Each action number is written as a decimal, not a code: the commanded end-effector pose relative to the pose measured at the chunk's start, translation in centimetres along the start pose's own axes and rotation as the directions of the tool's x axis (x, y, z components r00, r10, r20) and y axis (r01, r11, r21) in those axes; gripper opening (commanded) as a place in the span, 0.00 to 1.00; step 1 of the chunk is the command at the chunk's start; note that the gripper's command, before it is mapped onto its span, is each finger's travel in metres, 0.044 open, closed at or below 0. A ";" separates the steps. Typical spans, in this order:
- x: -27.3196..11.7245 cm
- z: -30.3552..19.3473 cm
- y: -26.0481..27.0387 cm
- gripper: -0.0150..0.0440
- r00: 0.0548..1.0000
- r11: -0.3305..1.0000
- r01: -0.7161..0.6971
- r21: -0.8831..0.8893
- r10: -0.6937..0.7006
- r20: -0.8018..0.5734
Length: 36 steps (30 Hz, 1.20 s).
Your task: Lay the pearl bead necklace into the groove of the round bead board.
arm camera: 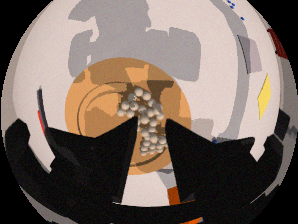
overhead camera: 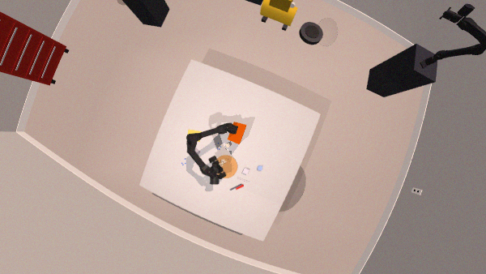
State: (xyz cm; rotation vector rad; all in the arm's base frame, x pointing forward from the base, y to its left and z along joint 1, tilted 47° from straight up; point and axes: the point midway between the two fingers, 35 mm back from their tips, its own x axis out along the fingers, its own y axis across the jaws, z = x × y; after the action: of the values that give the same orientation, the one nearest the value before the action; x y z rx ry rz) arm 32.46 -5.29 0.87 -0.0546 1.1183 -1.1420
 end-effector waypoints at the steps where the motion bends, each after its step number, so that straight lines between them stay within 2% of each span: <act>1: -0.6 0.1 1.5 0.46 1.000 0.646 -0.010 -0.763 0.005 -0.010; 6: -0.9 0.0 2.1 0.46 1.000 0.389 -0.011 -0.921 0.005 -0.010; 11: -1.1 0.0 2.6 0.46 1.000 0.110 -0.010 -0.994 0.005 -0.010; 16: -1.3 0.0 3.0 0.46 1.000 -0.178 -0.009 -0.984 0.005 -0.010; 22: -1.5 -0.1 3.4 0.46 1.000 -0.500 -0.006 -0.866 0.005 -0.010; 24: -1.5 -0.1 3.5 0.46 1.000 -0.535 -0.005 -0.845 0.005 -0.010; 36: -1.5 -0.1 3.5 0.46 1.000 -0.535 -0.005 -0.845 0.005 -0.010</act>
State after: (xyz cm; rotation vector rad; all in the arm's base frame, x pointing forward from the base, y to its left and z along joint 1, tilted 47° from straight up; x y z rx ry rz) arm 34.67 -2.64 0.01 -1.5751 1.8127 0.4203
